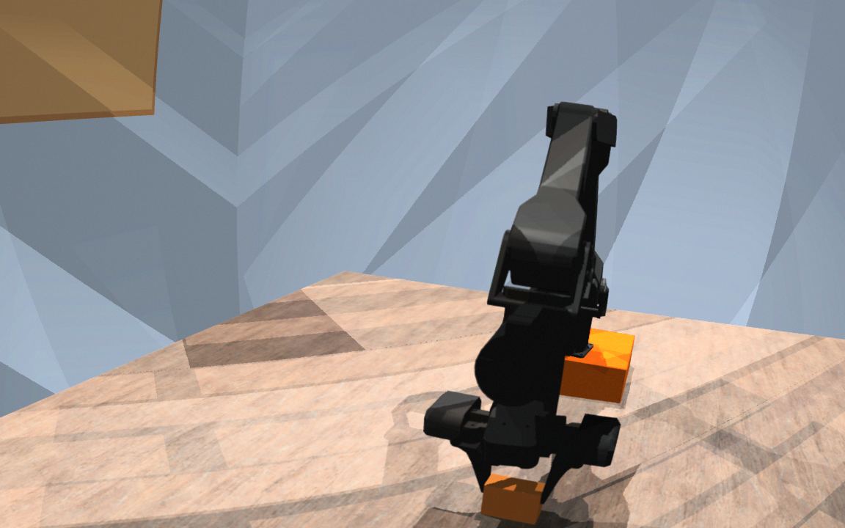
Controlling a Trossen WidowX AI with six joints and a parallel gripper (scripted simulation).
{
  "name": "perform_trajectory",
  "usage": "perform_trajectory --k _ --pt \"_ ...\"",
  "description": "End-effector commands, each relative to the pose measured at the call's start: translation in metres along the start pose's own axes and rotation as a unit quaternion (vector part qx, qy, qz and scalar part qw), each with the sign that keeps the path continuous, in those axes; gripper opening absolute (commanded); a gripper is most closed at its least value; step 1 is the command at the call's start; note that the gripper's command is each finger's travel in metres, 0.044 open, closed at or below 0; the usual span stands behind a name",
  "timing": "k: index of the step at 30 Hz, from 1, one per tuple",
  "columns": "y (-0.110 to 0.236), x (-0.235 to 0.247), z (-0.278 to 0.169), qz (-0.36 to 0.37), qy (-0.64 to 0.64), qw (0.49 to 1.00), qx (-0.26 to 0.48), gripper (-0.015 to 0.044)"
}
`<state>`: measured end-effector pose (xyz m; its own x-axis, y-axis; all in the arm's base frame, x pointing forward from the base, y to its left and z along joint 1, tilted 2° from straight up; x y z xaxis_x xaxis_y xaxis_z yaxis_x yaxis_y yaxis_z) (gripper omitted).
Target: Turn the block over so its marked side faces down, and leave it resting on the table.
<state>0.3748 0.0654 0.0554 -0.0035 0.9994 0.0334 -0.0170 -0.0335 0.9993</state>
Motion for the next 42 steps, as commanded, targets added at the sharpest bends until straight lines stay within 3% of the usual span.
perform_trajectory --k 1,6,13,42 --pt "0.000 0.000 -0.001 0.001 0.000 1.000 0.001 0.0116" --pt "0.028 0.000 -0.001 0.001 0.000 1.000 0.001 0.0000" --pt "0.028 0.000 -0.001 0.002 0.000 1.000 -0.009 0.0000" --pt "0.008 -0.002 -0.022 0.027 0.000 0.975 -0.219 0.0000"
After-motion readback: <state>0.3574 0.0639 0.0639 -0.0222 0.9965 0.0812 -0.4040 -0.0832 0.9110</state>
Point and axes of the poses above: the point midway between the two fingers, 35 mm back from their tips, its own y axis back along the fingers, its own x axis across the jaws, z = x × y, the point moved 5 cm from there along y, back along the fingers, and after that the axes turned 7 degrees about -y, right-handed, at the moved point
